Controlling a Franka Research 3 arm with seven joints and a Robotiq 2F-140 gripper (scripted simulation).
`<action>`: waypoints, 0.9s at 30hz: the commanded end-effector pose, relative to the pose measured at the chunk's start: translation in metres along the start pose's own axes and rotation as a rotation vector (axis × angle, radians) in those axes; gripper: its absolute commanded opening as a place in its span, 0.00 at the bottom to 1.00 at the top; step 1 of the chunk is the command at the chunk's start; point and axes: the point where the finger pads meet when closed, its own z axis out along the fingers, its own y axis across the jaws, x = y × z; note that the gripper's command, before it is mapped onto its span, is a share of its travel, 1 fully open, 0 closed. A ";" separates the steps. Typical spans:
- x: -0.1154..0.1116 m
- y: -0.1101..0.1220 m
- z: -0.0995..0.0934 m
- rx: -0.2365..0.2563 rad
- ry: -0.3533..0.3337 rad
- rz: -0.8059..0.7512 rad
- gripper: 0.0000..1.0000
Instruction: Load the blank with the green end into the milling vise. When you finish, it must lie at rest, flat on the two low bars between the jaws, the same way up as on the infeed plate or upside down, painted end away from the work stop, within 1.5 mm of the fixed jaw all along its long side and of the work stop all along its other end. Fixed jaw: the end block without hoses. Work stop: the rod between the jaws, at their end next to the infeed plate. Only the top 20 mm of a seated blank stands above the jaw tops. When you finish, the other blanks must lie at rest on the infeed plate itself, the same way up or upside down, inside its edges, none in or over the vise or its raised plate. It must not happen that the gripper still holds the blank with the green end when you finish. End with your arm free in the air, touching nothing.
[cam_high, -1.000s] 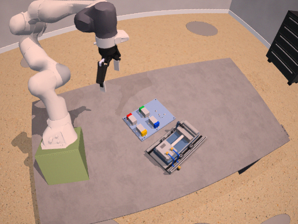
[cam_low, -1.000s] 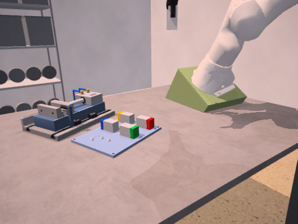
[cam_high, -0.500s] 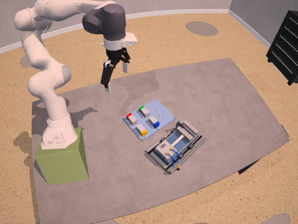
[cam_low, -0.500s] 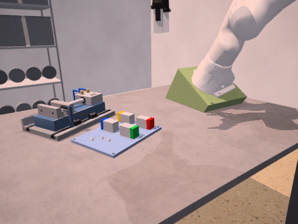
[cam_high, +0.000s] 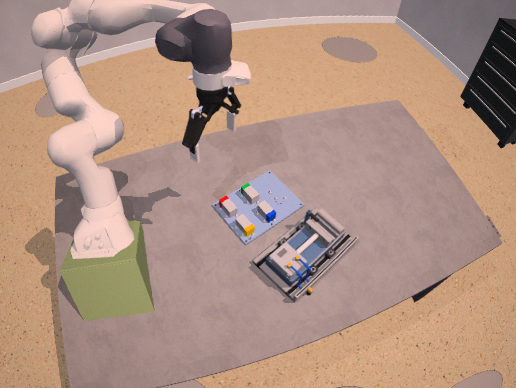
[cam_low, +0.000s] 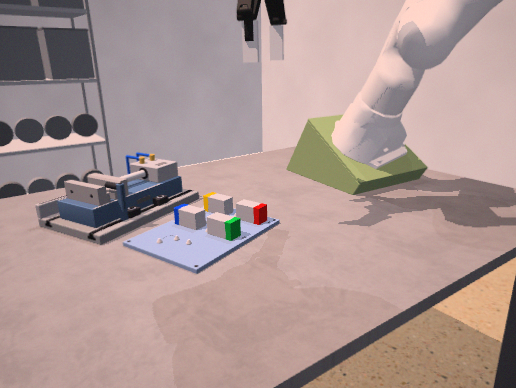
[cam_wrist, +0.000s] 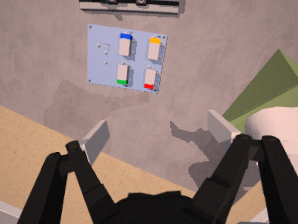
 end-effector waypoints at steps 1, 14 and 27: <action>0.009 -0.006 -0.001 0.004 0.016 0.127 1.00; 0.040 -0.026 0.006 0.008 0.017 0.267 1.00; 0.047 -0.031 0.009 0.006 0.013 0.227 1.00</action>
